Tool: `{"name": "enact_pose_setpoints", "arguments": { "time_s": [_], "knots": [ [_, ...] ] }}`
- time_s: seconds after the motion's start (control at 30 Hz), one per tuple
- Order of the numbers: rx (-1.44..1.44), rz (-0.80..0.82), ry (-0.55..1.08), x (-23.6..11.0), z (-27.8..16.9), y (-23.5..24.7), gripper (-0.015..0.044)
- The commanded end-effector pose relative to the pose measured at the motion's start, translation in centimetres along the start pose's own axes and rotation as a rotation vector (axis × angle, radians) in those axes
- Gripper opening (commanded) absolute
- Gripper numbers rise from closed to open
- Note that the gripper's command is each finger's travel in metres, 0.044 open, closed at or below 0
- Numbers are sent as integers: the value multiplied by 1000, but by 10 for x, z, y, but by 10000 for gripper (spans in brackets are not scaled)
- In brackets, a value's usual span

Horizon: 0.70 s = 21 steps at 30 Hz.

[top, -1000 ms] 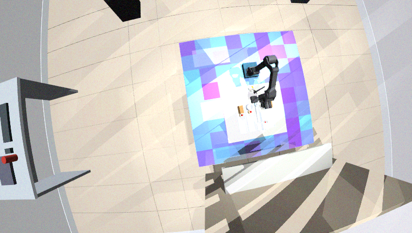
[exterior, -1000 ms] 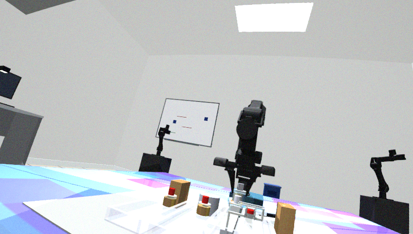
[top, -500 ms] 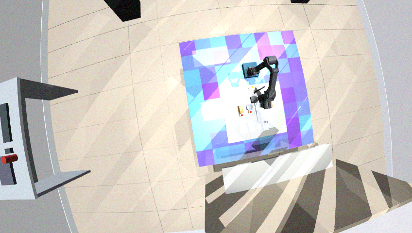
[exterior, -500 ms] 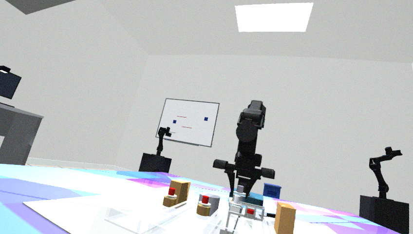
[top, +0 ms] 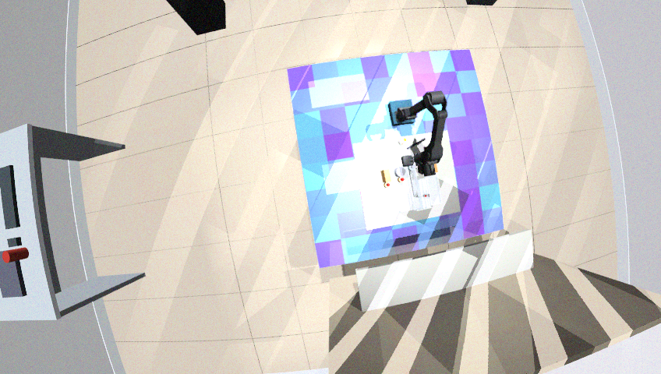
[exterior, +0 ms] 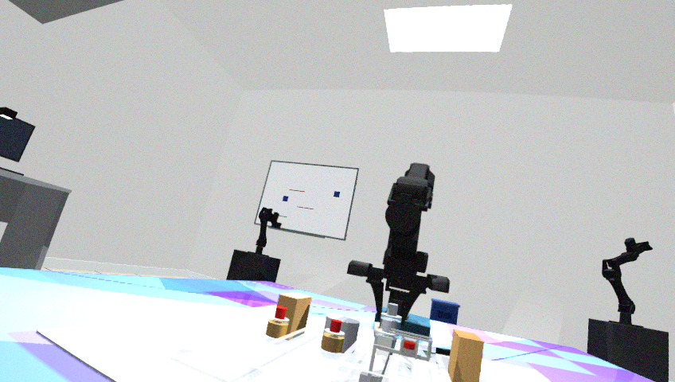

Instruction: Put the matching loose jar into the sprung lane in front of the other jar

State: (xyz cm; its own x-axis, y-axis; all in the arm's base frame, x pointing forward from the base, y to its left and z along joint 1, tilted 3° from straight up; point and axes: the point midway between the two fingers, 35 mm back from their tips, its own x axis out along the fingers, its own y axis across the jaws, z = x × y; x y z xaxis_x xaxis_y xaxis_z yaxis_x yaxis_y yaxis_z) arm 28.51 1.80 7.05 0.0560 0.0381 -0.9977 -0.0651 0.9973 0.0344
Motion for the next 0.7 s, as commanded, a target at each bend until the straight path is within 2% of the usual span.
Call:
{"name": "enact_pose_setpoints", "arguments": {
  "time_s": [0.0, 0.67],
  "knots": [
    [3, -3, -6, -1, 5, 0, 0],
    [3, -3, -6, -1, 12, 0, 0]
  ]
}}
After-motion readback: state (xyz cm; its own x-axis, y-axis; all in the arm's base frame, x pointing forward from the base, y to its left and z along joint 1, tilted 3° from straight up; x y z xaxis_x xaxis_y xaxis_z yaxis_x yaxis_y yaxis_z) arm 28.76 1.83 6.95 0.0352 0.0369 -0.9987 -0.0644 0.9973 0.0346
